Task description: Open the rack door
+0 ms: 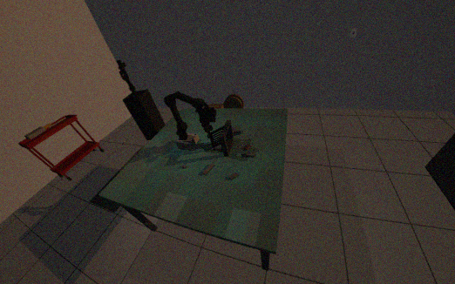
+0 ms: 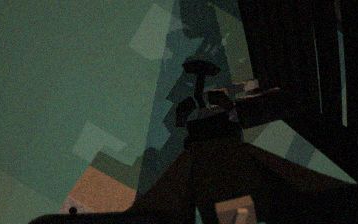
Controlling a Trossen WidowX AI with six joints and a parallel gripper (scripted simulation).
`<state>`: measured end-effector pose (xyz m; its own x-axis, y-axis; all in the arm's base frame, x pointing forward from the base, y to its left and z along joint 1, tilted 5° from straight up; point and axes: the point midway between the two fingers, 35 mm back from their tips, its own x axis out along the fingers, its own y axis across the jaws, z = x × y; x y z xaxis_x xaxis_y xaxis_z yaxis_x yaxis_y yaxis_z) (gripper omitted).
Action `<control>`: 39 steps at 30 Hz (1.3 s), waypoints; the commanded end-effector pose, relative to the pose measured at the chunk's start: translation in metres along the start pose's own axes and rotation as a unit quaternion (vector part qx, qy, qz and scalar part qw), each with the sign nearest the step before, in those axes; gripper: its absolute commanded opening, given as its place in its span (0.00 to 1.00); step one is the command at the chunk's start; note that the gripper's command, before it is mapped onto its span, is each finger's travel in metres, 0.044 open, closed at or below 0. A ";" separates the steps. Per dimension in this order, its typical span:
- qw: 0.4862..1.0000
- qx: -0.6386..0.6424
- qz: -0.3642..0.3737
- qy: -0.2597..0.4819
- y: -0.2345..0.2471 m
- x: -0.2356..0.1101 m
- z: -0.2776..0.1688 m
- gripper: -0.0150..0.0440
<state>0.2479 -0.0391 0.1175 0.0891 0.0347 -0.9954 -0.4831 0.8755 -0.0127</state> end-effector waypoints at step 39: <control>0.962 0.273 0.003 -0.003 0.072 0.001 0.037 0.28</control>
<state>0.2429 0.0349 0.1193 0.0946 0.0415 -0.9946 -0.0083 0.9991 0.0409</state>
